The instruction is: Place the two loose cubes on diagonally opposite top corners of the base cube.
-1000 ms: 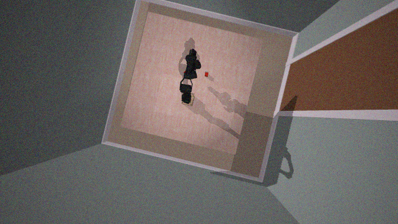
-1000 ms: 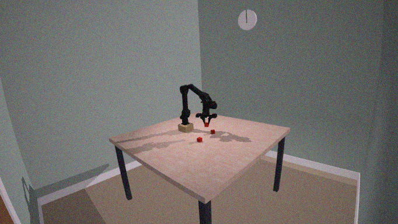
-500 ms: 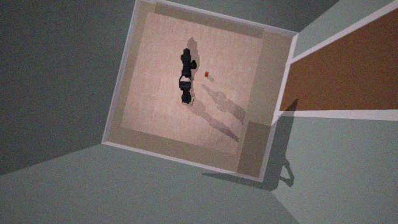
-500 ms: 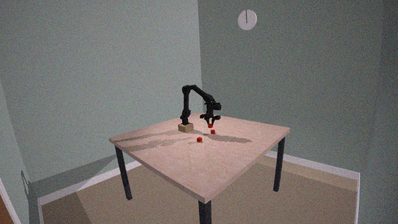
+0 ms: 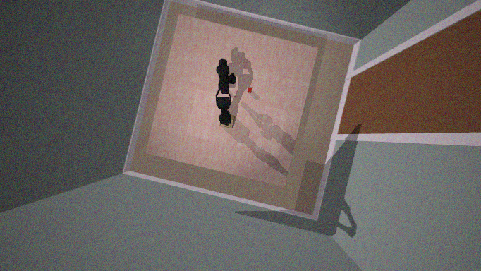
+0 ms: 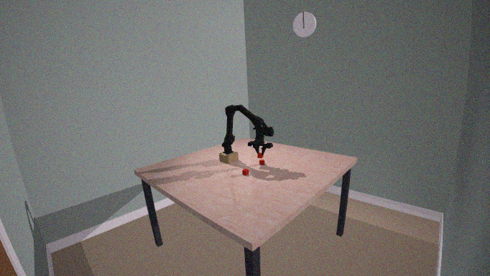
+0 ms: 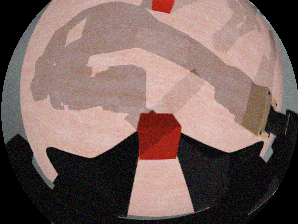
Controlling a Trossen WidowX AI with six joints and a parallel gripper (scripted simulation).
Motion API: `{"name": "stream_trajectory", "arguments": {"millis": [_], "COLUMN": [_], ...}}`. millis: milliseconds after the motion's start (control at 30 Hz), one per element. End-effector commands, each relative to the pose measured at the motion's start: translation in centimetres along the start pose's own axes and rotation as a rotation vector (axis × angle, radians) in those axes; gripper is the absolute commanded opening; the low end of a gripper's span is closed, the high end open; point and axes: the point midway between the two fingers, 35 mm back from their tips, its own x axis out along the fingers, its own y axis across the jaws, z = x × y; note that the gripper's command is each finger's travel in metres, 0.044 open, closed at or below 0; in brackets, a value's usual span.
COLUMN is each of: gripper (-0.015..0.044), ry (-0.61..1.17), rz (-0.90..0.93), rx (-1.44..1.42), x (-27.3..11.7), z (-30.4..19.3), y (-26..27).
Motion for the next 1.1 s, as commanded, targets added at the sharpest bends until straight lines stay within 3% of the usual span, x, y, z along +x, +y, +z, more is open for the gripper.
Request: {"name": "stream_trajectory", "arguments": {"millis": [0, 333, 1067], "gripper": [0.0105, 0.0105, 0.0105], "ry": [-0.003, -0.003, -0.003], "rz": [0.001, 0.001, 0.001], "rx": [0.004, 0.008, 0.004], "x": [0.4, 2.7, 2.9], "z": [0.0, 0.0, 0.0], "y": [0.0, 0.0, 0.0]}}
